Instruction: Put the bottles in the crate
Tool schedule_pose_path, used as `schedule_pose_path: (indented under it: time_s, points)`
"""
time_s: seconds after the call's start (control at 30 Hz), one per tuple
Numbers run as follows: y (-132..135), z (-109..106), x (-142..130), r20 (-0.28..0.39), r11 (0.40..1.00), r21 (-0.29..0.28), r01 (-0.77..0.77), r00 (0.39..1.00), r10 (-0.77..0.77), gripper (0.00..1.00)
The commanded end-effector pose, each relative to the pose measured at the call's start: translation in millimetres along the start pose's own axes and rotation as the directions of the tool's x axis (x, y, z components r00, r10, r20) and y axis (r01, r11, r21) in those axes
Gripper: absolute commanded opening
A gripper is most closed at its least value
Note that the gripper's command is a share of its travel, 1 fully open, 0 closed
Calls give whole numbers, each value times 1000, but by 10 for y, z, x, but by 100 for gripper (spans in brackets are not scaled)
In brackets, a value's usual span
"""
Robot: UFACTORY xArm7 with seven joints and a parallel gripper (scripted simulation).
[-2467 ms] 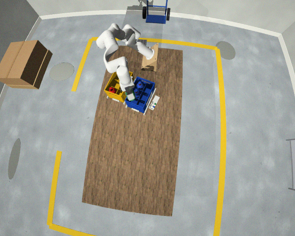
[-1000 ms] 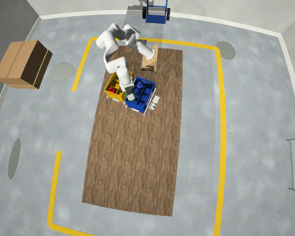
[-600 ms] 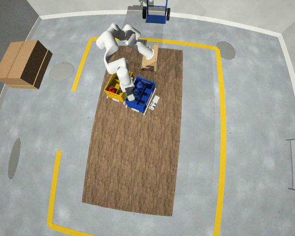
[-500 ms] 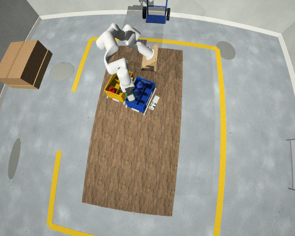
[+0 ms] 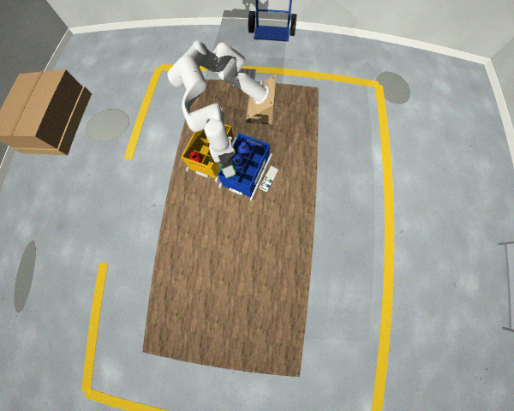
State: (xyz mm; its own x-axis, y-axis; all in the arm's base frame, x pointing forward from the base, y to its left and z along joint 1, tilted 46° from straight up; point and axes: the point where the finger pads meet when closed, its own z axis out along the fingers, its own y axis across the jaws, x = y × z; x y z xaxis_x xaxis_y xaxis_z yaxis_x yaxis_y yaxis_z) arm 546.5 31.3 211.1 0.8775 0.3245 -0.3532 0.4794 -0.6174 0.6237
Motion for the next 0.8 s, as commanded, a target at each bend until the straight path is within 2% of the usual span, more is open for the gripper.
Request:
schedule_pose_path:
  time_s: [0.0, 0.77]
  points:
    - [-3, 20, 11, -6, 1000, -1, 1, 1000, -1, 0]
    - [-3, 210, 13, -6, 1000, -1, 1, 1000, -1, 0]
